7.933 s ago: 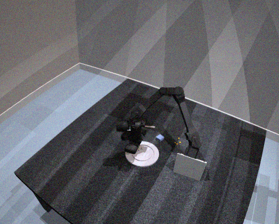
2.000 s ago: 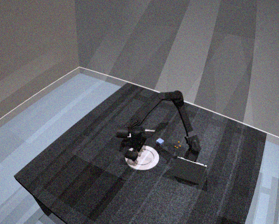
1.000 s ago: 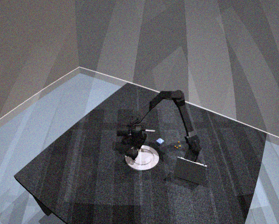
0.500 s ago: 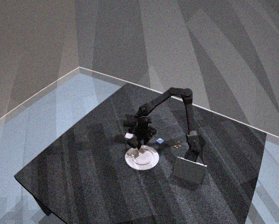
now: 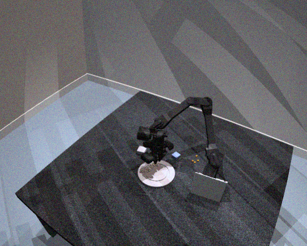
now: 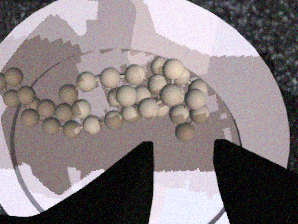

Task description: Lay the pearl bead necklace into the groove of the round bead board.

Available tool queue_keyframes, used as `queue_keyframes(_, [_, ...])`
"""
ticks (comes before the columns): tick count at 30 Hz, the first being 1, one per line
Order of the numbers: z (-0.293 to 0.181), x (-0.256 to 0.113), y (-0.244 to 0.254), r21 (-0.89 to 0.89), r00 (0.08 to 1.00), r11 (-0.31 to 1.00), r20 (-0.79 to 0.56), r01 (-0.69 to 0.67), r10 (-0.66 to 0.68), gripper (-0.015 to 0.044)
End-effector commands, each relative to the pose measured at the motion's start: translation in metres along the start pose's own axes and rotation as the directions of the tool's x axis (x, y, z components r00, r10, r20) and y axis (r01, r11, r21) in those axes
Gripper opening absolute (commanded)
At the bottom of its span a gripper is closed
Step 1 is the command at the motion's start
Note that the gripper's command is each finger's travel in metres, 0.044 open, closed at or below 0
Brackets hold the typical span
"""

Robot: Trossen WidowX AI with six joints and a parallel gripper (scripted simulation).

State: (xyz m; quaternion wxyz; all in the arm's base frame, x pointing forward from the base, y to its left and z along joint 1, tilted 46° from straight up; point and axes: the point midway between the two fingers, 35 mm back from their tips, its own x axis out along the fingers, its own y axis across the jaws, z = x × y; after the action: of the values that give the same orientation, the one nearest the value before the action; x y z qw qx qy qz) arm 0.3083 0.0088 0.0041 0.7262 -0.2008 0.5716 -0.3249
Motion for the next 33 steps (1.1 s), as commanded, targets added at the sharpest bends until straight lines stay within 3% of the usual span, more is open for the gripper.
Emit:
queue_keyframes(1, [0.000,0.004,-0.001,-0.003,1.000,1.000,-0.002,0.002,-0.002,0.0120])
queue_keyframes(18, [-0.003,0.029,-0.003,-0.008,1.000,1.000,-0.006,0.012,-0.012,0.0120])
queue_keyframes(33, [0.000,0.024,-0.002,-0.002,1.000,1.000,0.001,0.006,-0.006,0.0020])
